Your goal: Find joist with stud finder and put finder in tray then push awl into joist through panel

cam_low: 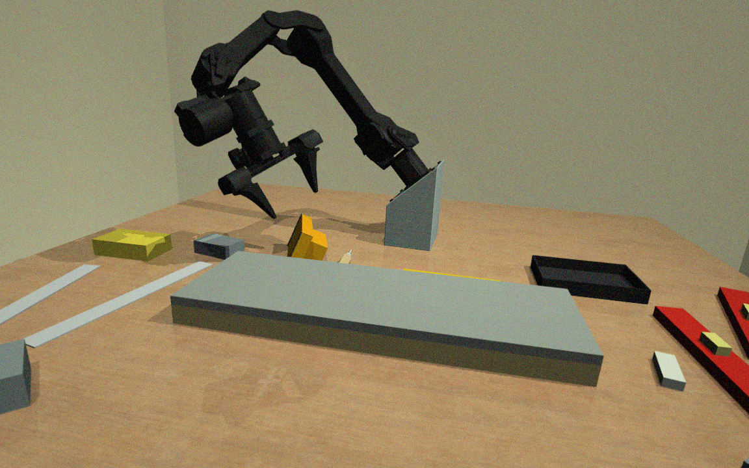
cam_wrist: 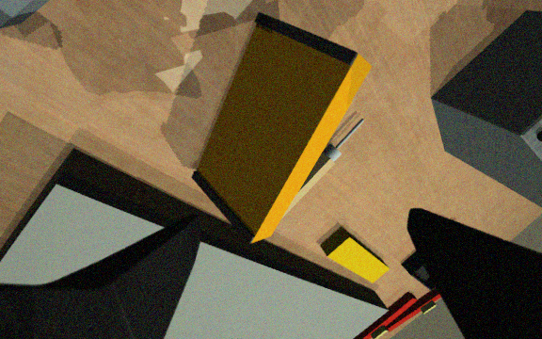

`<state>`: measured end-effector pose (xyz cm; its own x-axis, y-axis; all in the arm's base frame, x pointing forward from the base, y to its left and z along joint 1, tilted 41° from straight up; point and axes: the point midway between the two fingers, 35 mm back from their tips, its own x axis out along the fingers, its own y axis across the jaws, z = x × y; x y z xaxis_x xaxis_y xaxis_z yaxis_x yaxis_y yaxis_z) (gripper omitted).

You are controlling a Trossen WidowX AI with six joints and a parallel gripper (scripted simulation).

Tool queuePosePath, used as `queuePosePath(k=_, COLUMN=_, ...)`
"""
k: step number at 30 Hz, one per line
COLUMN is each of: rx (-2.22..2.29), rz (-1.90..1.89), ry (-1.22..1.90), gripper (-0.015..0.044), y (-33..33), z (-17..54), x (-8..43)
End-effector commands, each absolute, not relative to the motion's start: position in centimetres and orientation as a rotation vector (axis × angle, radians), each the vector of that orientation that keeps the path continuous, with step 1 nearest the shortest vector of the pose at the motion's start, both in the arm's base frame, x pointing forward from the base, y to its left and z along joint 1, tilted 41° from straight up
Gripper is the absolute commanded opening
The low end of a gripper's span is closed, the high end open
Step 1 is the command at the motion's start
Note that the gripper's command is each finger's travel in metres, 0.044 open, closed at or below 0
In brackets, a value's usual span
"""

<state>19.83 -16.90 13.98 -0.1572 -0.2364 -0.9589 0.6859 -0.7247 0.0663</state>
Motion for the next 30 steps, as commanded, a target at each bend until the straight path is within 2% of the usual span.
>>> queuePosePath(k=1, rx=1.169, rz=-1.76, ry=0.637, gripper=0.044, y=-16.2, z=12.1, x=19.3)
queuePosePath(k=11, rx=0.345, rz=-1.388, ry=0.821, gripper=0.044, y=-14.6, z=8.0, x=17.2)
queuePosePath(k=30, rx=0.331, rz=-1.382, ry=0.825, gripper=0.044, y=-14.8, z=7.7, x=16.9)
